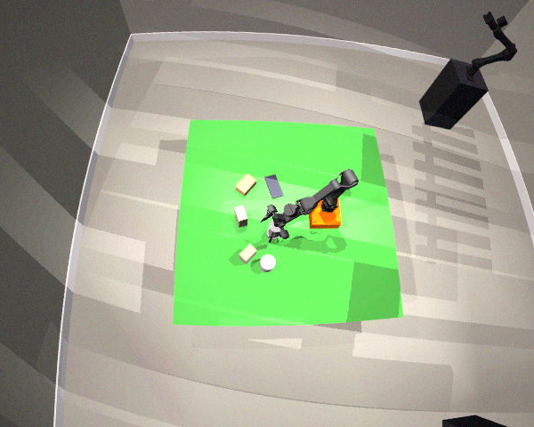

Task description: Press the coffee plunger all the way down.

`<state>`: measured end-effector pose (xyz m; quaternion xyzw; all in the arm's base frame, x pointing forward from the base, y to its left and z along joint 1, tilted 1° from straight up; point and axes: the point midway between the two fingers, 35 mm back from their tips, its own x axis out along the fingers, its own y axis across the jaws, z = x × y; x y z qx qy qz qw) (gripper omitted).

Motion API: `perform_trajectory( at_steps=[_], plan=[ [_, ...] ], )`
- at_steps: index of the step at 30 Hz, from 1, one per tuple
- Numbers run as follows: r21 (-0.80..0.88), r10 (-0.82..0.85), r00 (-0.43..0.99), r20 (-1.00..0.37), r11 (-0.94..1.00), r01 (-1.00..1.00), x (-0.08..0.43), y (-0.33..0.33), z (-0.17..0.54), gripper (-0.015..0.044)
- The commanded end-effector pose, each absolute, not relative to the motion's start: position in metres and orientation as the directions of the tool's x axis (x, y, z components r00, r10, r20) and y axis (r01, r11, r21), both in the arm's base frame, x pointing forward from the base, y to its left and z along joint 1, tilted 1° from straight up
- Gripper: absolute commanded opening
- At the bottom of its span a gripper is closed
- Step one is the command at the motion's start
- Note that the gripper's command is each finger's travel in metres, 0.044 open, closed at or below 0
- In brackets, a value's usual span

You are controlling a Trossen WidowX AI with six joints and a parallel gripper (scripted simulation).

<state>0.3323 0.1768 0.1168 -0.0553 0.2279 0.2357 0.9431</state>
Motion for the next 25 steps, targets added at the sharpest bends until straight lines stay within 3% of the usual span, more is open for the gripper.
perform_trajectory(
  at_steps=[1, 25],
  plan=[
    [0.004, 0.421, 0.789, -0.448, 0.883, -0.469, 0.333, 0.177, 0.120, 0.0440],
    [0.009, 0.413, 0.777, -0.475, 0.885, -0.465, 0.275, 0.142, 0.193, 0.0440]
  ],
)
